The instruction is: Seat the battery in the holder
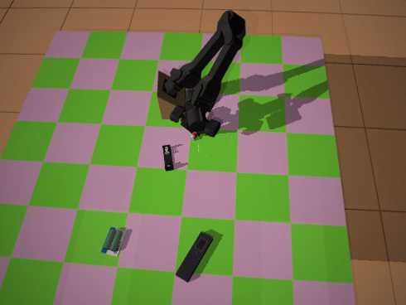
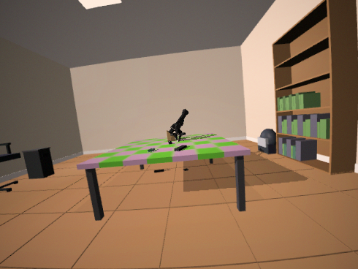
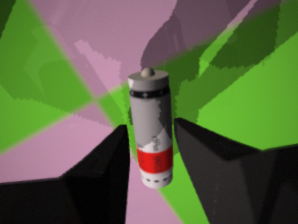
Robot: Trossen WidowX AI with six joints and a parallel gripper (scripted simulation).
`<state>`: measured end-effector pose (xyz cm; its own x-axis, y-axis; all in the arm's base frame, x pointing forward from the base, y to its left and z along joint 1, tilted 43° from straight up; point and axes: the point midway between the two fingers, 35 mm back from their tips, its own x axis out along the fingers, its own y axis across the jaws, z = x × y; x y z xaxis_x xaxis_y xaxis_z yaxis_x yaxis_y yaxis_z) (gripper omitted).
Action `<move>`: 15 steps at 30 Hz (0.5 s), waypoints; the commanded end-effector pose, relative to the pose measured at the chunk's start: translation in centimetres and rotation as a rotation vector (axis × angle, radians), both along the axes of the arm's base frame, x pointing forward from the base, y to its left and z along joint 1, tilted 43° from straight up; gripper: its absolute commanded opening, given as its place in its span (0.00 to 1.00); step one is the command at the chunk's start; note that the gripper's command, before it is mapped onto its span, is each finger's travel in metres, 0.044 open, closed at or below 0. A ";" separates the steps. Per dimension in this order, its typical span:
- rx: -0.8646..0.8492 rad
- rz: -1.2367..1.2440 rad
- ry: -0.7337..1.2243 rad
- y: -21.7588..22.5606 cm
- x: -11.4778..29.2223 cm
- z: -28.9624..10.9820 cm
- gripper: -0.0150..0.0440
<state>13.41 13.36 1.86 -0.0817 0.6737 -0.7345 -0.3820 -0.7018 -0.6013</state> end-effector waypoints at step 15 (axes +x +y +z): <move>-0.001 -0.001 0.003 -1.8 0.4 1.9 0.36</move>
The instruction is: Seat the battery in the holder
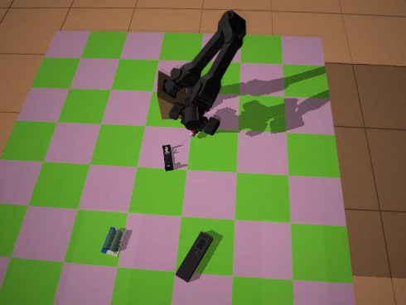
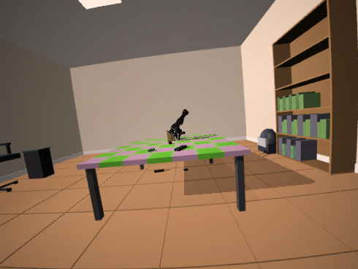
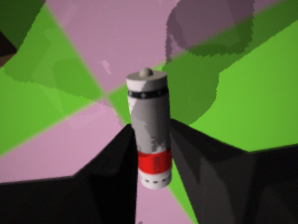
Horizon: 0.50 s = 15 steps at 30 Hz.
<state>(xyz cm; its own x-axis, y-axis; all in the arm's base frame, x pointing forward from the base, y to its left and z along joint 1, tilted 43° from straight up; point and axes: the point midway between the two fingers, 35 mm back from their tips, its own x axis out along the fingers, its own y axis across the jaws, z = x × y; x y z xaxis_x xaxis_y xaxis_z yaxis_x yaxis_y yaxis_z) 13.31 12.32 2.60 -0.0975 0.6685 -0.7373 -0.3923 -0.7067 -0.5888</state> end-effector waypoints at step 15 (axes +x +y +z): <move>-0.028 -0.283 0.230 -3.1 2.7 2.8 0.36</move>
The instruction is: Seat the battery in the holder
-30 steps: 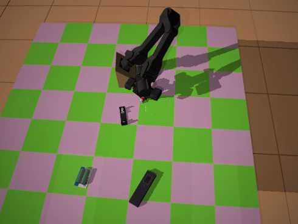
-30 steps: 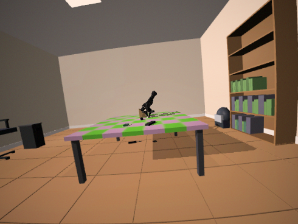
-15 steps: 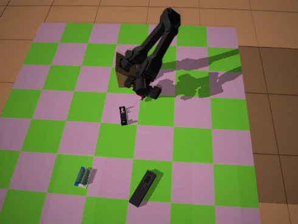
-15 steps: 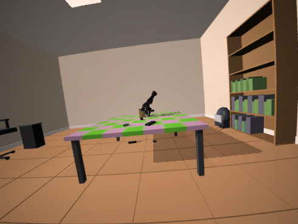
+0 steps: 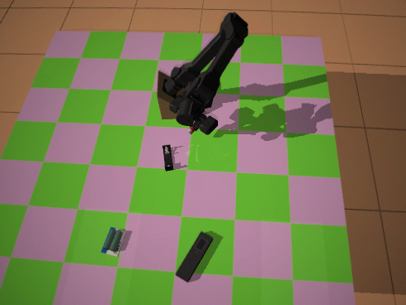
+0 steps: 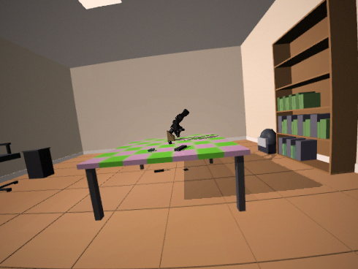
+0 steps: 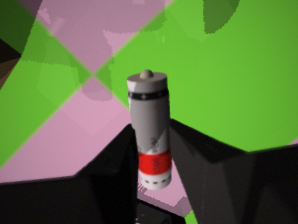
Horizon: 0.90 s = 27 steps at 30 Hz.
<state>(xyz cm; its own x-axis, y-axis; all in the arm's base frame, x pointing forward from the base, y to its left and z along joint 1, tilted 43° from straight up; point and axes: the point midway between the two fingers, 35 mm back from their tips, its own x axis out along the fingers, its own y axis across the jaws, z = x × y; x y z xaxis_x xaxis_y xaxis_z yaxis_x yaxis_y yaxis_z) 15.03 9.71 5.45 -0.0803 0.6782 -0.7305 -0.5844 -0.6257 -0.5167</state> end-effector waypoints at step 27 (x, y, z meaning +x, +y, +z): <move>-0.145 -1.246 1.136 -5.4 8.7 -2.9 0.36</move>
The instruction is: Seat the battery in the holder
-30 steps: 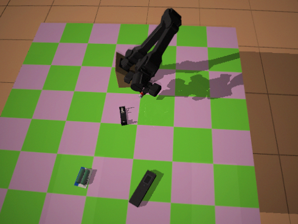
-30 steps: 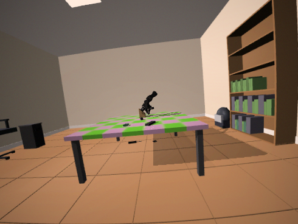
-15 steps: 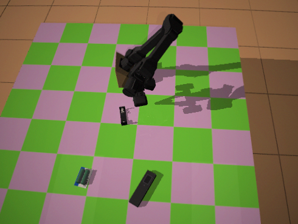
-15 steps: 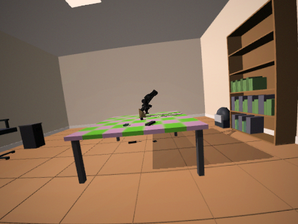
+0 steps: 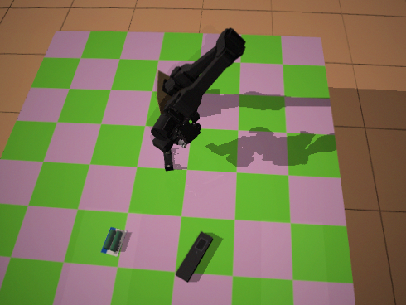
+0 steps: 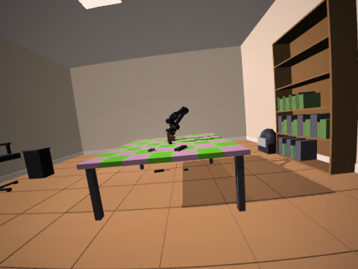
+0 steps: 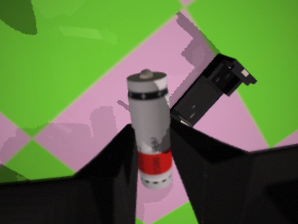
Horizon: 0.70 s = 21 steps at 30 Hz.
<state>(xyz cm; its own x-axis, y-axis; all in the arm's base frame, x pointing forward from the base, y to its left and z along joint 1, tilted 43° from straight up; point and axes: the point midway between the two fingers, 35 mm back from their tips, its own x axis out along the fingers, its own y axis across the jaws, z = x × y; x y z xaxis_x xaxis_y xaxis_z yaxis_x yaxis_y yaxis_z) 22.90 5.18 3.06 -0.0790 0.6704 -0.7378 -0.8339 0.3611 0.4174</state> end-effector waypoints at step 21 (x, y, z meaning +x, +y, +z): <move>-0.039 -0.583 0.491 -3.0 3.5 -3.3 0.36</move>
<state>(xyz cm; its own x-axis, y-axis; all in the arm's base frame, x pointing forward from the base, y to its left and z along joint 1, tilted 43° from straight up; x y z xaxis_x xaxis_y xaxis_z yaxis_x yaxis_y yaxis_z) 26.38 1.99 0.08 -0.0649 0.6722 -0.7375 -0.2385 0.7072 0.6656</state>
